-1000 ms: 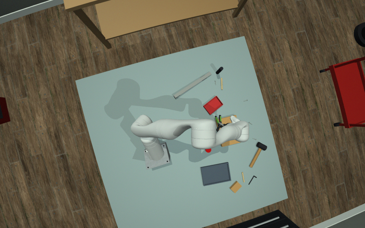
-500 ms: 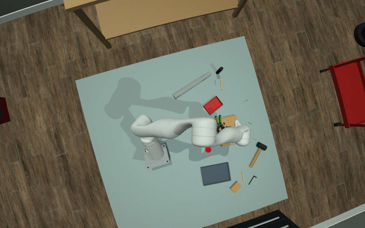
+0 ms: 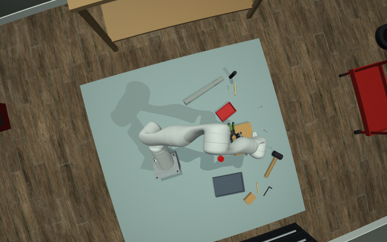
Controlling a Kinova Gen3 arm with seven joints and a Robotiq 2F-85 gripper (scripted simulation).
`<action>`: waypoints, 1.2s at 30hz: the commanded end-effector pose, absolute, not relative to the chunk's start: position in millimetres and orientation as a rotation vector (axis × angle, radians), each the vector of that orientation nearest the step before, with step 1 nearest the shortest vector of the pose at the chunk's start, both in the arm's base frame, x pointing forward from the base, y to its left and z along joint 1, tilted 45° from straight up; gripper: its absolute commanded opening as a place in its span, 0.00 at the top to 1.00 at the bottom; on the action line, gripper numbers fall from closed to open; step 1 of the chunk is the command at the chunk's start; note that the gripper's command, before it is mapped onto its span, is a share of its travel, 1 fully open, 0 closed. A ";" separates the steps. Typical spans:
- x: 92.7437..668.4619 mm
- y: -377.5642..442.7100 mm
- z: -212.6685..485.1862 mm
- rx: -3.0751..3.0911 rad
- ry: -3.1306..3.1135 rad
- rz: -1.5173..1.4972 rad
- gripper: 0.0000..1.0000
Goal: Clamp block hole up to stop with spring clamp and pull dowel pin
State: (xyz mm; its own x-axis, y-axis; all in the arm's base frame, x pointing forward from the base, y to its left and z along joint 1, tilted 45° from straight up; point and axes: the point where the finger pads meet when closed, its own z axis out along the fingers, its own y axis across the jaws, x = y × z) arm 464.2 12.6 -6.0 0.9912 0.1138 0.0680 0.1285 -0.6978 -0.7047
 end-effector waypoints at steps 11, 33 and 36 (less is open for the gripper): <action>465.0 4.6 -7.7 -2.356 -0.012 0.038 0.46; 465.2 1.1 -9.7 -2.356 0.051 0.061 0.66; 465.2 1.1 -9.7 -2.356 0.051 0.061 0.66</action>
State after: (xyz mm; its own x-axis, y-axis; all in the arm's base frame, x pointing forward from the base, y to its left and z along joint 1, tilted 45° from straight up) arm 465.4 1.4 -11.8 0.9986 -0.0149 -0.0503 -0.0460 -0.7099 -0.7028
